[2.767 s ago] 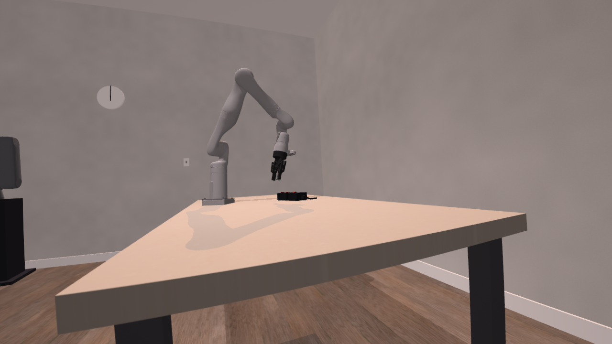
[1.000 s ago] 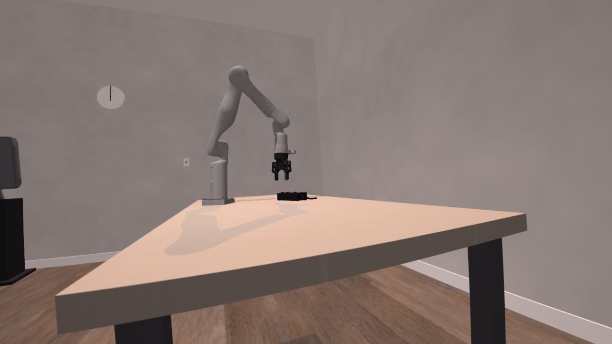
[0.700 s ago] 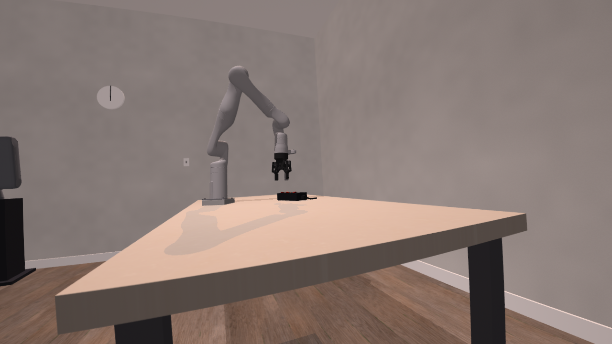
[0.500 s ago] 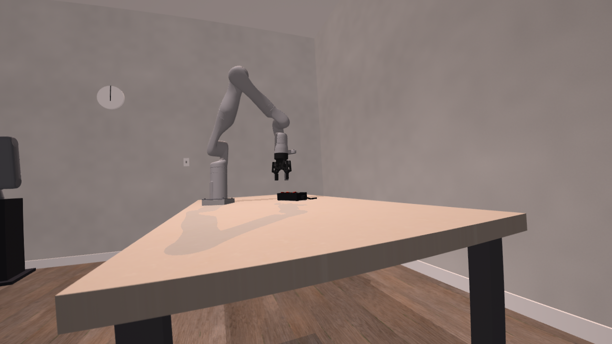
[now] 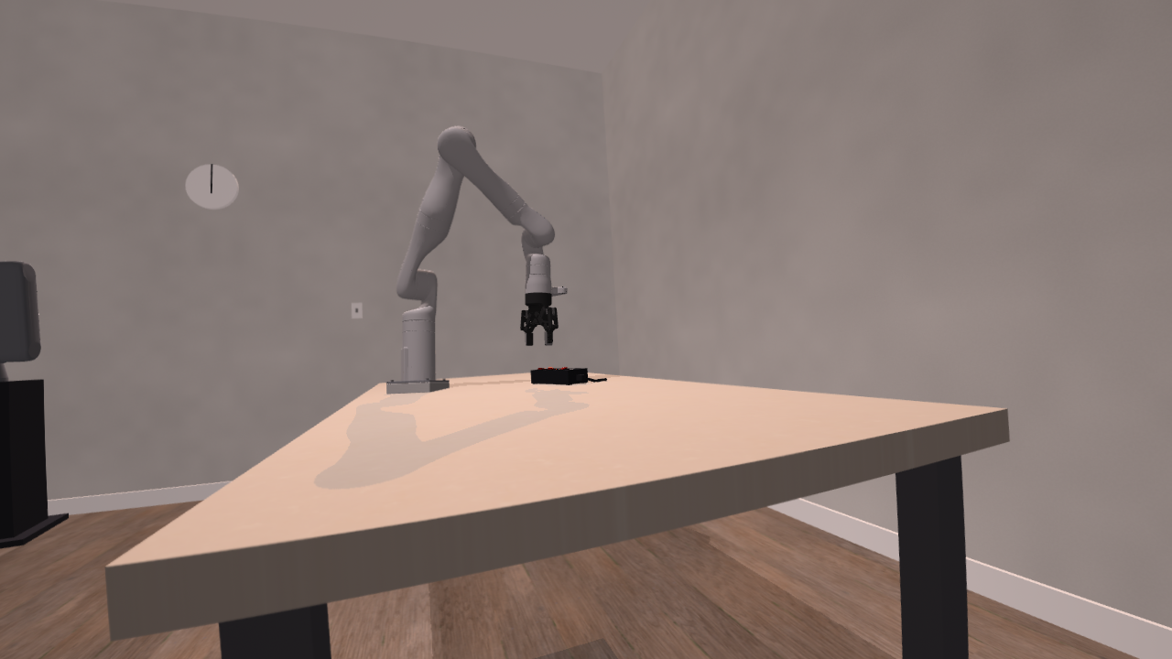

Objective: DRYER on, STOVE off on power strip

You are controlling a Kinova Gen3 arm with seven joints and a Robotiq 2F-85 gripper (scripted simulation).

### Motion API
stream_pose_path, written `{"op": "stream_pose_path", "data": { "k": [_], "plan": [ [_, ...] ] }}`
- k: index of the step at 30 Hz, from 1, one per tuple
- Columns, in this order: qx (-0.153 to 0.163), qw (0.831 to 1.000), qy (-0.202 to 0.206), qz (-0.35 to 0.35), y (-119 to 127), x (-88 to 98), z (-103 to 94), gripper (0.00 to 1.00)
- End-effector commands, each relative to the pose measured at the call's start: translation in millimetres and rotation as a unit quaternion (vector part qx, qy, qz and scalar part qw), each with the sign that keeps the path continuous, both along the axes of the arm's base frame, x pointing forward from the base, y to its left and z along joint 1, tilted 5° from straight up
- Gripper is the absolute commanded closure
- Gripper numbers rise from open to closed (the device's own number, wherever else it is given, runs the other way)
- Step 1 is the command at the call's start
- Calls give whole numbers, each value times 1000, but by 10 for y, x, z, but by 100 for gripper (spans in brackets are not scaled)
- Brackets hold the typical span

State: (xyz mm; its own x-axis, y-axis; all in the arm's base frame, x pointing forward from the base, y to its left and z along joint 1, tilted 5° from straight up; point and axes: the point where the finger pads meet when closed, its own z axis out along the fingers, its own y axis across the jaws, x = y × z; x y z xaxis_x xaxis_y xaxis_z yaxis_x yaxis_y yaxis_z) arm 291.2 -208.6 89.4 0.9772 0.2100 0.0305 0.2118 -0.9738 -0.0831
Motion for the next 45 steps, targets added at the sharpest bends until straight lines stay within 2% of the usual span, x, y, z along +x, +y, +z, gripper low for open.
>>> {"op": "stream_pose_path", "data": {
  "k": [1,17,20,23,27,29,32,37,45],
  "plan": [
    [-1,1000,-3,6,-16,5,-7,0],
    [-1,1000,-3,6,-16,5,-7,0],
    [-2,1000,3,-16,-13,37,42,0],
    [-6,998,4,-60,-41,233,179,0],
    [-9,990,1,-144,-30,629,490,0],
    [-9,990,1,-144,-30,629,490,0],
    [-7,983,-2,-184,7,826,663,0],
    [-5,983,-10,-185,20,908,704,0],
    [-5,983,-8,-185,26,898,698,0]
  ]
}}
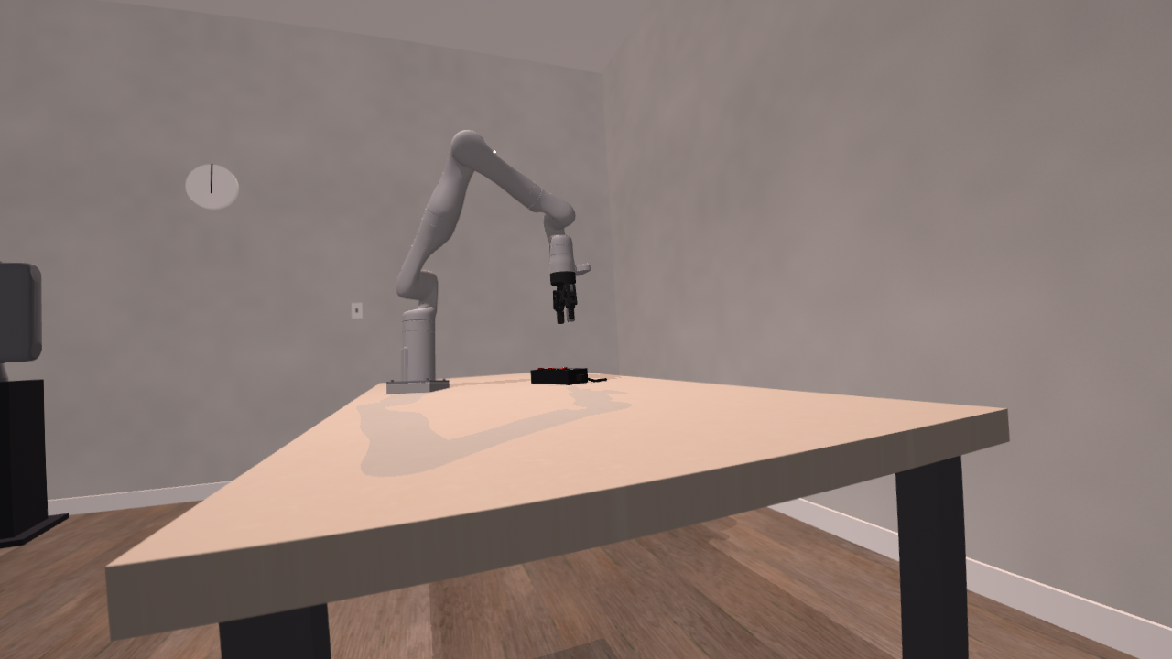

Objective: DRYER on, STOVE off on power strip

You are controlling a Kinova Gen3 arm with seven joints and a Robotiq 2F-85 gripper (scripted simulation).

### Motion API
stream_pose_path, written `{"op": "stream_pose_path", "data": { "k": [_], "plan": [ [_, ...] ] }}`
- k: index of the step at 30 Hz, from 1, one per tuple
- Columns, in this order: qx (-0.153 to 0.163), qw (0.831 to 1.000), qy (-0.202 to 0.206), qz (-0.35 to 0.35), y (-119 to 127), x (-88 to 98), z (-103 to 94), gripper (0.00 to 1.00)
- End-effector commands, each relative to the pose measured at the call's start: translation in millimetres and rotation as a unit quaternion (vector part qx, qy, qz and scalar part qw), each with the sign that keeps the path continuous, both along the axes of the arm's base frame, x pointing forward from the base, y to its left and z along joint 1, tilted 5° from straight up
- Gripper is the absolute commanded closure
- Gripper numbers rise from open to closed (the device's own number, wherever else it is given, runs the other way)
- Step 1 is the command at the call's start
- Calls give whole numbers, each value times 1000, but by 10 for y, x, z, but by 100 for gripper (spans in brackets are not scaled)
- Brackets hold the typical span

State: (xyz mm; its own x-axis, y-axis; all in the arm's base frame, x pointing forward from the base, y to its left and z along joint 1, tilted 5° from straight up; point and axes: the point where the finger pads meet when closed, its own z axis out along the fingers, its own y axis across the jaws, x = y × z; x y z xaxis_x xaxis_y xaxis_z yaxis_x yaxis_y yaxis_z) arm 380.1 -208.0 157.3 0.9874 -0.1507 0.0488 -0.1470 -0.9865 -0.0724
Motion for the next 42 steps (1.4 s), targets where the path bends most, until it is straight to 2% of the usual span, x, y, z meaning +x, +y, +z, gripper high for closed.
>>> {"op": "stream_pose_path", "data": {
  "k": [1,19,26,33,35,42],
  "plan": [
    [0,1000,1,-4,21,8,19,0],
    [1,1000,3,-12,41,-17,-5,0],
    [5,998,9,-68,93,-63,-78,0],
    [11,986,17,-163,187,-161,-213,0],
    [11,986,17,-163,187,-161,-213,0],
    [18,957,27,-289,292,-305,-372,0]
  ]
}}
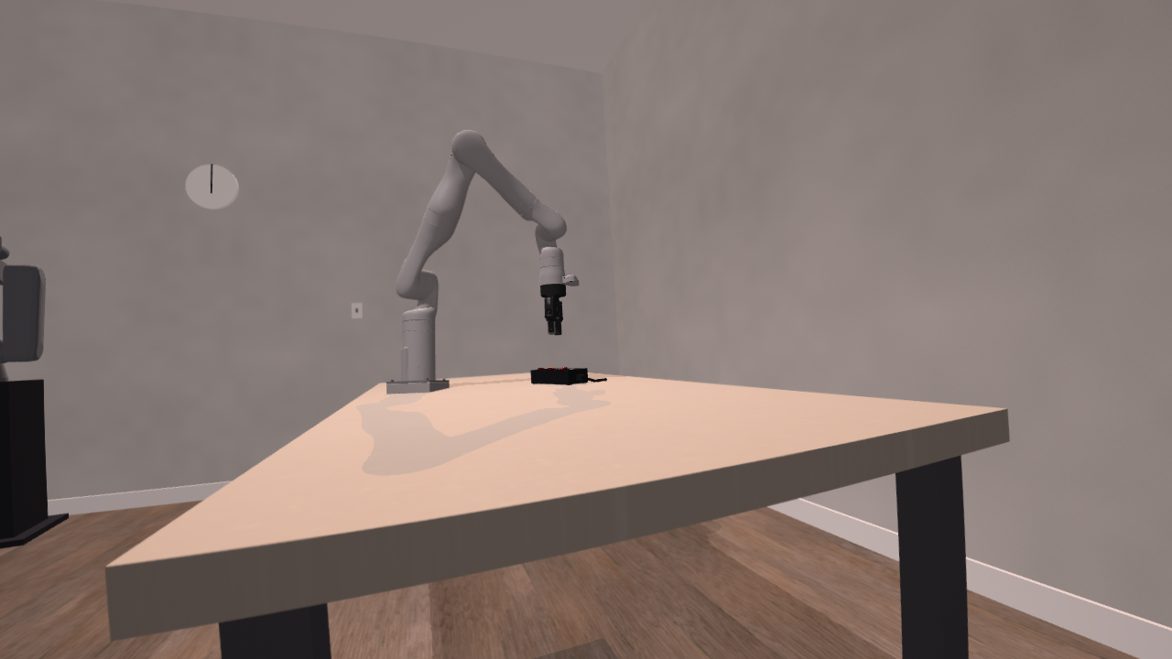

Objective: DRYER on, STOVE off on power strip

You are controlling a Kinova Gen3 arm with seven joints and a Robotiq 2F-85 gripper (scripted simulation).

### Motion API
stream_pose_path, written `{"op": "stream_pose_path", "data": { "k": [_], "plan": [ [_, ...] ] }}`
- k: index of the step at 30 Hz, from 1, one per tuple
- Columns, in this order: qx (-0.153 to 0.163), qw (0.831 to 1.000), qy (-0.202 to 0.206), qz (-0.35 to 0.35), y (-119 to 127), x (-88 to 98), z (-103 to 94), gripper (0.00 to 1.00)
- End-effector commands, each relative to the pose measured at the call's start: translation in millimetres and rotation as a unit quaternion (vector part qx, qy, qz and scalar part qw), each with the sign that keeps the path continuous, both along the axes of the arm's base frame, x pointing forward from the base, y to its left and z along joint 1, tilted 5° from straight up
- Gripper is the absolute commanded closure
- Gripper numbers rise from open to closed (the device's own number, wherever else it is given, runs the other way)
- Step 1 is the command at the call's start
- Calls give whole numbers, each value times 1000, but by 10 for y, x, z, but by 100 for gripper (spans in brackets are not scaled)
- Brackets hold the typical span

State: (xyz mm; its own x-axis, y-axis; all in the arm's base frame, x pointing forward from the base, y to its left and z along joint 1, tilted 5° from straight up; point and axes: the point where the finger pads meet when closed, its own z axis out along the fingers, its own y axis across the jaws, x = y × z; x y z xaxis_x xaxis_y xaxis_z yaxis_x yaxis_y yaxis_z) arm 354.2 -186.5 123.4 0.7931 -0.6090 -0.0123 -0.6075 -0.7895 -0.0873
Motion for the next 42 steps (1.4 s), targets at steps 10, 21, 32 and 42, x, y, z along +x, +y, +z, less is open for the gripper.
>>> {"op": "stream_pose_path", "data": {
  "k": [10,21,32,42],
  "plan": [
    [5,982,13,-191,174,-222,-186,0],
    [9,951,19,-309,239,-379,-293,0],
    [10,944,19,-328,248,-402,-307,0],
    [10,944,19,-328,247,-400,-306,100]
  ]
}}
